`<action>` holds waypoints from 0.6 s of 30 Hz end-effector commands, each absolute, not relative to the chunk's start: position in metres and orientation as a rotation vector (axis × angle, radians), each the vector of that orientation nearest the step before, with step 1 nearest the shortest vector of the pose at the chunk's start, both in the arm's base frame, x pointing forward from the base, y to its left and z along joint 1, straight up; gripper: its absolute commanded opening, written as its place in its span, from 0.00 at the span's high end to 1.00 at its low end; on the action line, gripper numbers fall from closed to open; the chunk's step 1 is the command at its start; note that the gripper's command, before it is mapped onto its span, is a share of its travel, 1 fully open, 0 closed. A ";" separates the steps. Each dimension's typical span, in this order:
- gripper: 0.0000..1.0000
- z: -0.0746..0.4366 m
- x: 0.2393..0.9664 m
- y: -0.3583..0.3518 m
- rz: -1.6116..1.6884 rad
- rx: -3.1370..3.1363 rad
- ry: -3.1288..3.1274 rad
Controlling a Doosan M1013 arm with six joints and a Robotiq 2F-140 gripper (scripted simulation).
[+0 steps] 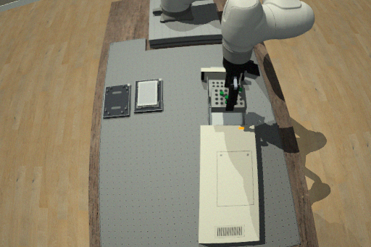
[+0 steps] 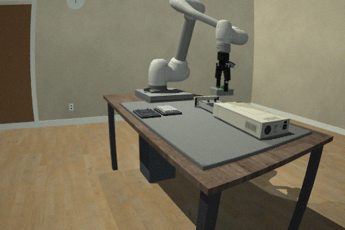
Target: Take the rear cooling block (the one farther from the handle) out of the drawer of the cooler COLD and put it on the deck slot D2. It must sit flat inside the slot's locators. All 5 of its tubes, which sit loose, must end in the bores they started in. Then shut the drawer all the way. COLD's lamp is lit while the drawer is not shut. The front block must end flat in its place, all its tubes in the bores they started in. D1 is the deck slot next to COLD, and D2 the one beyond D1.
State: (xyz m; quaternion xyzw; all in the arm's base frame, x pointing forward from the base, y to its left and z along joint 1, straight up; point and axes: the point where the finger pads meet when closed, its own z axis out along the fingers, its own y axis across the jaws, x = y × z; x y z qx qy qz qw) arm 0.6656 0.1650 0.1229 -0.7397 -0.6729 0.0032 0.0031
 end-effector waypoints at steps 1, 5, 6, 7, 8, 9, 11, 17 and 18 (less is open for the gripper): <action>0.90 0.130 0.670 0.167 -0.005 -2.329 -2.106; 0.90 0.130 0.670 0.167 -0.005 -2.329 -2.106; 0.90 0.130 0.670 0.167 -0.005 -2.329 -2.106; 0.90 0.130 0.670 0.167 -0.005 -2.329 -2.106; 0.90 0.130 0.670 0.167 -0.005 -2.329 -2.106; 0.90 0.130 0.671 0.161 -0.005 -2.361 -2.070; 0.90 0.128 0.667 0.156 -0.001 -2.414 -2.006; 0.90 0.127 0.662 0.140 -0.002 -2.567 -1.807; 0.90 0.127 0.662 0.138 -0.002 -2.591 -1.773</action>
